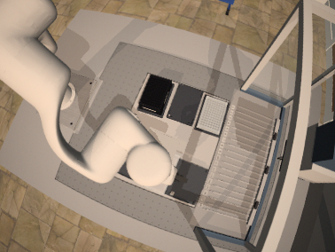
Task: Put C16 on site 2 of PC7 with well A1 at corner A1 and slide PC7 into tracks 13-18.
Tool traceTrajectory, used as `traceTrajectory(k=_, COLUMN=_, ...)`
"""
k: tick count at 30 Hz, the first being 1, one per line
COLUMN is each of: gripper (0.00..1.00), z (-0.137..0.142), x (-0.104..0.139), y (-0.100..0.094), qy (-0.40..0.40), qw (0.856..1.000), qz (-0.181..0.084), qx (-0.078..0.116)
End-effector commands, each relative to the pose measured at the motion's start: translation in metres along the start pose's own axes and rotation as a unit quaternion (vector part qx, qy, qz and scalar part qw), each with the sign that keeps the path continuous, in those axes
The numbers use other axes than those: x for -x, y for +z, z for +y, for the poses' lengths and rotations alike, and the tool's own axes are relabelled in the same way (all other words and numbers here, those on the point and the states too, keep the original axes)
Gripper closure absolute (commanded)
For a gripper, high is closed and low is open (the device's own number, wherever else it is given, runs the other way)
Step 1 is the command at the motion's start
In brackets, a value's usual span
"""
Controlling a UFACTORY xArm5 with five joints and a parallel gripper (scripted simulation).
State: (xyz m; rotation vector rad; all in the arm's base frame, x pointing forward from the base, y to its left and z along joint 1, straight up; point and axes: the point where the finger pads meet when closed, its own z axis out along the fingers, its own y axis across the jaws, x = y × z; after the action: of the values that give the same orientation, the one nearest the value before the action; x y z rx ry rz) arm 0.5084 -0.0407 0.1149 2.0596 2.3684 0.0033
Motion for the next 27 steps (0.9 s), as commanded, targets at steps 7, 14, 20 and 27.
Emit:
traceTrajectory(k=7, gripper=1.0, z=0.001, x=0.0, y=0.017, qy=0.0, qw=1.0, qz=0.0, qx=0.002)
traceTrajectory(k=14, gripper=1.0, z=0.001, x=0.0, y=0.025, qy=0.0, qw=1.0, qz=0.0, qx=0.002)
traceTrajectory(k=20, gripper=1.0, z=0.001, x=0.001, y=0.035, qy=0.0, qw=1.0, qz=0.0, qx=0.002)
traceTrajectory(k=27, gripper=1.0, z=0.001, x=0.001, y=0.044, qy=0.0, qw=1.0, qz=0.0, qx=0.002)
